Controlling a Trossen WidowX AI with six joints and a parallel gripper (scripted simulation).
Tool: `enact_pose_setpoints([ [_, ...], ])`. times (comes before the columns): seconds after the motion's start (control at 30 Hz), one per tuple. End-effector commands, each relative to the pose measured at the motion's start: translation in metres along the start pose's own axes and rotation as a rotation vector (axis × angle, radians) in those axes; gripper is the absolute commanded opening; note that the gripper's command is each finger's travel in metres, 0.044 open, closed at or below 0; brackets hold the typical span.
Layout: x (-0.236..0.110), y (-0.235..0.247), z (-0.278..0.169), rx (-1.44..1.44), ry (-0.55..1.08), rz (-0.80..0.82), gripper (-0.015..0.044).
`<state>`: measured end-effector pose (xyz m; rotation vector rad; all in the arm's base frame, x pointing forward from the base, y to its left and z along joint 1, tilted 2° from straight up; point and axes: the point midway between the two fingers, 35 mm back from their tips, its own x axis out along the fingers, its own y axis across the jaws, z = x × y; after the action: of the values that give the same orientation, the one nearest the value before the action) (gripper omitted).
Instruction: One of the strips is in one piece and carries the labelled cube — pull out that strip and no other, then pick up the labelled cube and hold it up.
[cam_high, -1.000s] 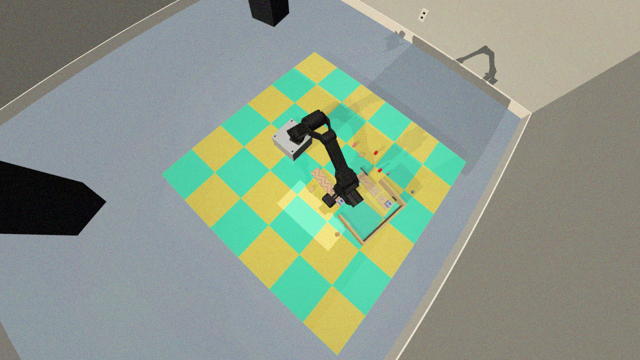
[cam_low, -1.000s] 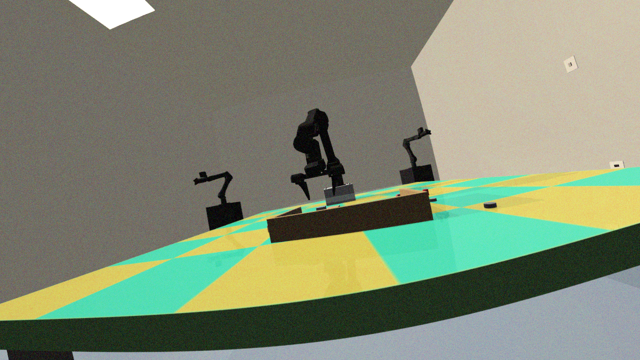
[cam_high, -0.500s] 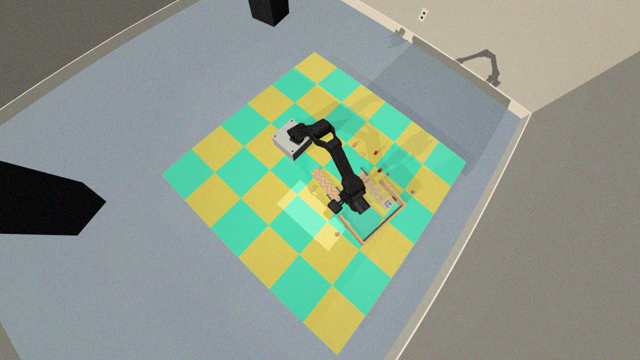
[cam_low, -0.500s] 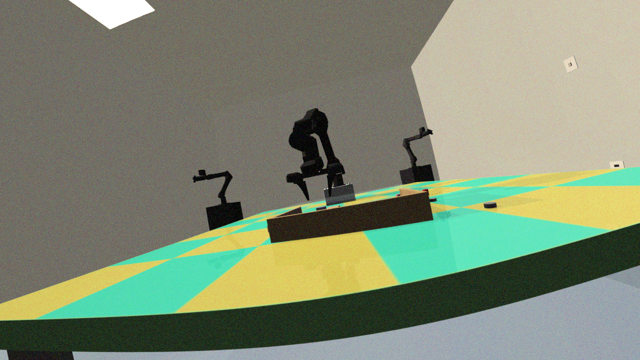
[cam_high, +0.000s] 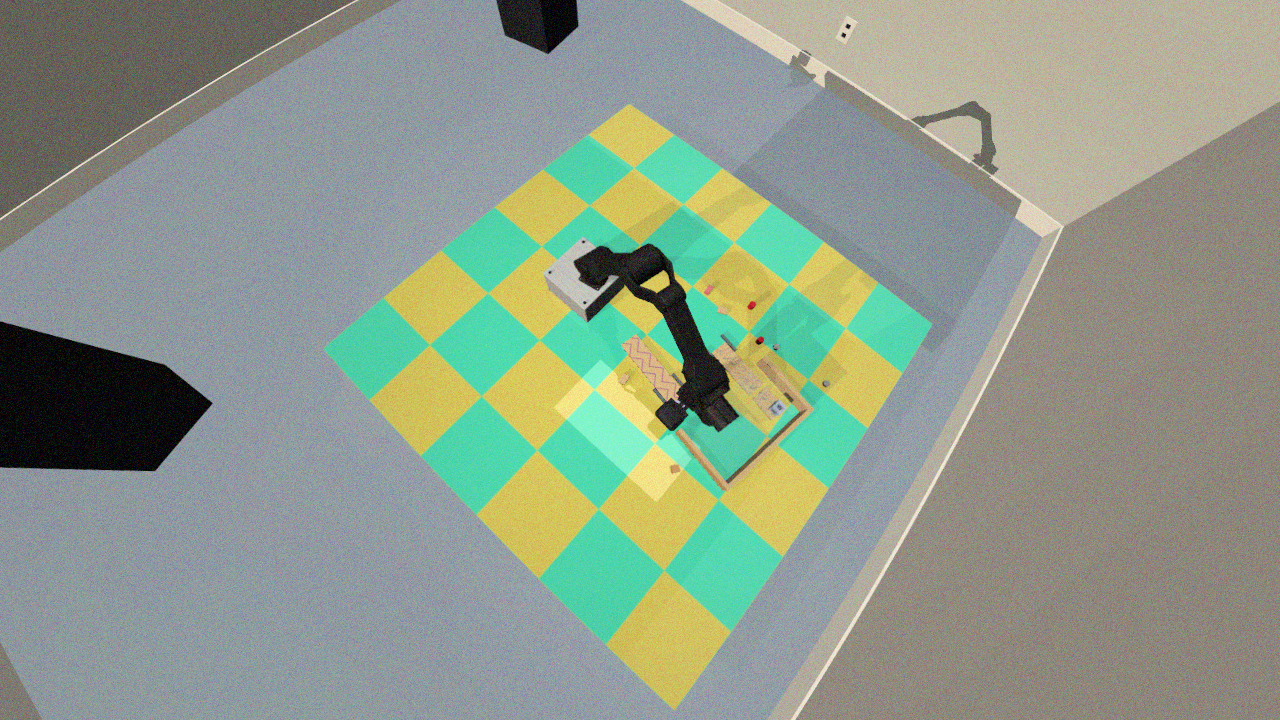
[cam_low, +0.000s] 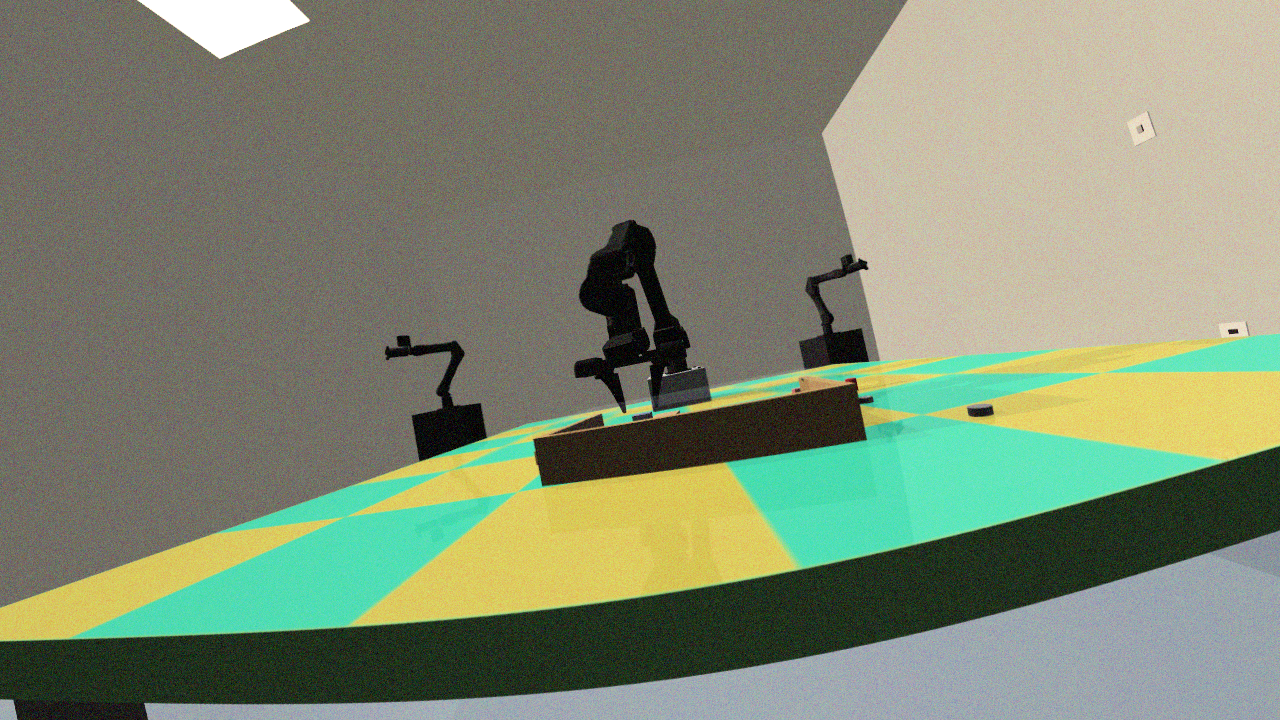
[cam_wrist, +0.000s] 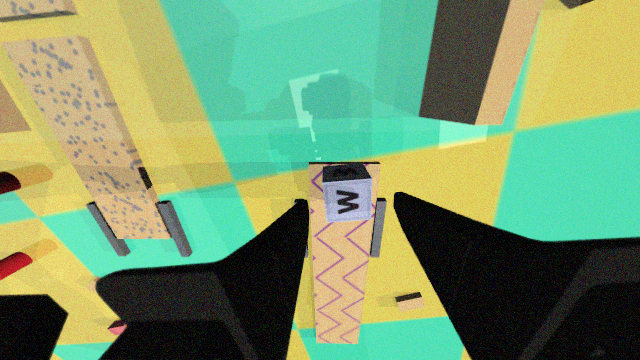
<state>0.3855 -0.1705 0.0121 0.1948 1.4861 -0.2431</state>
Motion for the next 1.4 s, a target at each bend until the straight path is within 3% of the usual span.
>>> enact_pose_setpoints([
  [0.0, 0.01, 0.001, -0.002, 0.005, 0.007, 0.003, 0.025],
  [0.63, 0.032, 0.001, -0.003, 0.005, 0.007, 0.003, 0.025],
  [0.77, 0.029, 0.0, -0.003, 0.0, 0.005, 0.001, 0.0145],
  [1.03, 0.029, 0.0, -0.003, 0.0, 0.005, 0.001, 0.0092],
  [1.17, 0.027, 0.001, -0.005, 0.001, 0.006, 0.001, 0.0],
  [1.37, 0.01, 0.003, -0.025, 0.002, 0.008, 0.002, 0.0],
])
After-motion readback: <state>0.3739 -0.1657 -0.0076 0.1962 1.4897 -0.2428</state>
